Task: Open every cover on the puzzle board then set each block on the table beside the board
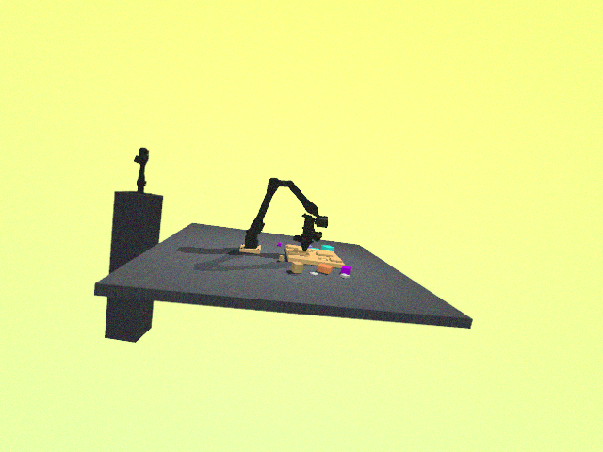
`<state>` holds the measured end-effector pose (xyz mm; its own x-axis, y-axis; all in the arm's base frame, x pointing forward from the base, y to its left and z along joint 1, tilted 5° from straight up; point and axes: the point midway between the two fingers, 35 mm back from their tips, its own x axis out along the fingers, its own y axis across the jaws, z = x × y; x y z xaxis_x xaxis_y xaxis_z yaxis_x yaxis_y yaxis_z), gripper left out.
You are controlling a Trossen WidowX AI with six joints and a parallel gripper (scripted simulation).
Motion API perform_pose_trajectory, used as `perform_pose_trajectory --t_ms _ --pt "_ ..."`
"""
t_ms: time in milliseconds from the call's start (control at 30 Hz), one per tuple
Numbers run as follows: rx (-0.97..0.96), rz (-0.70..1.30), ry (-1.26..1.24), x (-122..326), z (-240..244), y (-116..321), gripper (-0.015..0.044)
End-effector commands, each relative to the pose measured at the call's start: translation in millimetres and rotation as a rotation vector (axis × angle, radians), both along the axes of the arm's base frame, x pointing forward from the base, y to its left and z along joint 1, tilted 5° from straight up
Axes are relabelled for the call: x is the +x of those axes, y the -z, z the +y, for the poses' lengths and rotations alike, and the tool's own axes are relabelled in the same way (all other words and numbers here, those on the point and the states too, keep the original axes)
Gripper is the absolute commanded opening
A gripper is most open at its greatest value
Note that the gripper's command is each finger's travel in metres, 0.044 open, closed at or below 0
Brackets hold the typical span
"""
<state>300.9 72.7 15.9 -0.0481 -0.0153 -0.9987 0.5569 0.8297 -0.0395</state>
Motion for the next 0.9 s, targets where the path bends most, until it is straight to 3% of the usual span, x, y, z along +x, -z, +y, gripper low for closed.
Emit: perform_pose_trajectory --t_ms 0,267,300,467,667,867 --pt "0.002 0.001 -0.062 0.4 0.3 -3.8 0.0" --pt "0.019 0.01 -0.455 -1.9 0.4 -12.1 0.0" --pt "0.013 0.018 -0.299 -3.9 -0.1 -6.1 0.0026" --pt "0.016 0.015 -0.376 -0.8 0.9 -28.4 0.0144" --pt "0.02 0.011 -0.48 0.5 1.6 -59.4 0.0144" --pt "0.02 0.01 -0.492 0.4 1.6 -62.4 0.0144"
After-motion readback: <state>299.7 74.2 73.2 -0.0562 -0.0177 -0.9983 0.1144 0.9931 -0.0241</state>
